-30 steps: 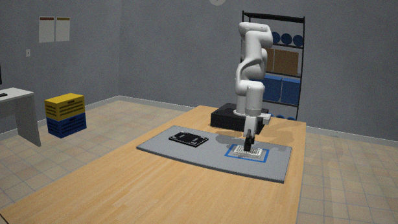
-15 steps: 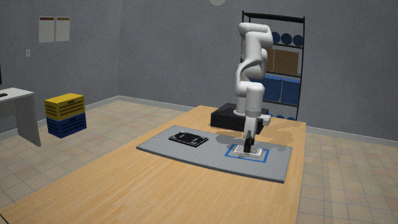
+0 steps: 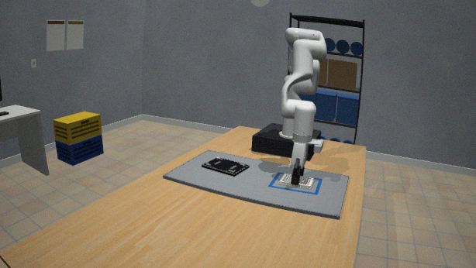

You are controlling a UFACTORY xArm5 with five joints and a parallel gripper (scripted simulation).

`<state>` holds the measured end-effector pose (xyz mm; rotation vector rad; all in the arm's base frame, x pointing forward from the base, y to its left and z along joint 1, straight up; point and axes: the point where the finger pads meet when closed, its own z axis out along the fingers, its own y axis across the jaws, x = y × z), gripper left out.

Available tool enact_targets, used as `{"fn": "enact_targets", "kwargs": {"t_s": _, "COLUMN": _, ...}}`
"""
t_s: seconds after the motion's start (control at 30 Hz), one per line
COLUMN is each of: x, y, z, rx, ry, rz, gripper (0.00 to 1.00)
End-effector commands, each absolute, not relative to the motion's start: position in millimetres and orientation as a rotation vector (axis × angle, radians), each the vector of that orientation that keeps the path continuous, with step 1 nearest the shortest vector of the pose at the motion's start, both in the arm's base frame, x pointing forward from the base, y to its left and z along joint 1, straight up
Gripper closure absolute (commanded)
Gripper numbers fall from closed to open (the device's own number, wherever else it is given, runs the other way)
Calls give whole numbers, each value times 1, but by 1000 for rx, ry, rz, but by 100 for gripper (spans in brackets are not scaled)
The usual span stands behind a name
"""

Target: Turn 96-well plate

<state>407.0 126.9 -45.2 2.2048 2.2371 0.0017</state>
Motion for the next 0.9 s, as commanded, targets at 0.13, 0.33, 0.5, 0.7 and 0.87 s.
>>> {"fn": "enact_targets", "kwargs": {"t_s": 0.13, "x": 408, "y": 127, "z": -49, "rx": 2203, "ry": 2235, "rz": 5, "gripper": 0}}
{"fn": "enact_targets", "kwargs": {"t_s": 0.33, "x": 408, "y": 127, "z": -50, "rx": 2203, "ry": 2235, "rz": 5, "gripper": 0}}
{"fn": "enact_targets", "kwargs": {"t_s": 0.5, "x": 408, "y": 127, "z": -50, "rx": 2203, "ry": 2235, "rz": 5, "gripper": 0}}
{"fn": "enact_targets", "kwargs": {"t_s": 0.7, "x": 408, "y": 127, "z": -50, "rx": 2203, "ry": 2235, "rz": 5, "gripper": 0}}
{"fn": "enact_targets", "kwargs": {"t_s": 0.87, "x": 408, "y": 127, "z": -49, "rx": 2203, "ry": 2235, "rz": 5, "gripper": 100}}
